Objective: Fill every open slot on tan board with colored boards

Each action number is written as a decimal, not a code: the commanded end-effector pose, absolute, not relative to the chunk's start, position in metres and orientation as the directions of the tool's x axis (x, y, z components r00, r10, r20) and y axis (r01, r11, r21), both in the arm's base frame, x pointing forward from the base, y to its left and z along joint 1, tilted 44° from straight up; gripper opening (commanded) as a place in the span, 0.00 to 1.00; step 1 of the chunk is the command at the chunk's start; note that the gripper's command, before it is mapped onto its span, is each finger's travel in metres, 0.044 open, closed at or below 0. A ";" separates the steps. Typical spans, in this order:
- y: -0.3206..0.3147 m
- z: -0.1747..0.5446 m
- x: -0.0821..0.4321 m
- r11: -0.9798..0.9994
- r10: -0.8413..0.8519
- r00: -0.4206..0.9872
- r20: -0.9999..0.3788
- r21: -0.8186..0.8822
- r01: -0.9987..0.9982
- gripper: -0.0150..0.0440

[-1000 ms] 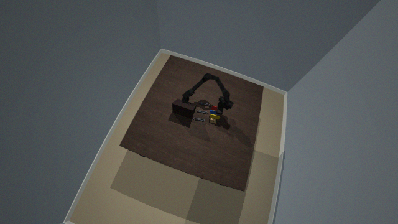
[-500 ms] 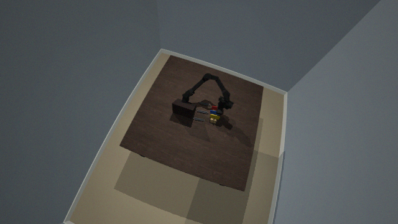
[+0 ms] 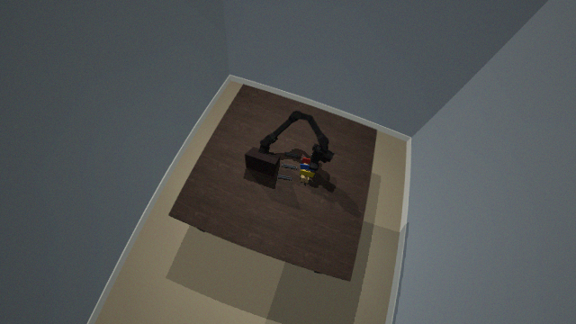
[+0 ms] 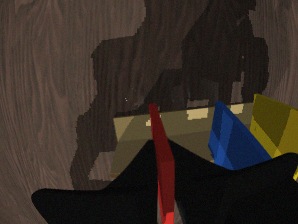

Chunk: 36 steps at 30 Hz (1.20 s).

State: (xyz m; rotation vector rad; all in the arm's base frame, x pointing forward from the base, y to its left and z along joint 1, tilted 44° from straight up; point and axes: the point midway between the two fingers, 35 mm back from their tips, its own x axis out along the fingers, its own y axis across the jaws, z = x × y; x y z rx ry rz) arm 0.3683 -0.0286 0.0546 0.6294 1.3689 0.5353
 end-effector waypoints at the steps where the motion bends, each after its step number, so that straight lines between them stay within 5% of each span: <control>1: -0.028 0.055 0.368 0.723 0.684 0.130 -0.718 0.691 0.016 0.25; 28: -0.029 0.054 0.368 0.723 0.682 0.130 -0.720 0.690 0.029 0.25; 34: -0.029 0.054 0.368 0.723 0.682 0.130 -0.720 0.690 0.029 0.52; 36: -0.029 0.054 0.368 0.723 0.682 0.130 -0.720 0.690 0.029 0.54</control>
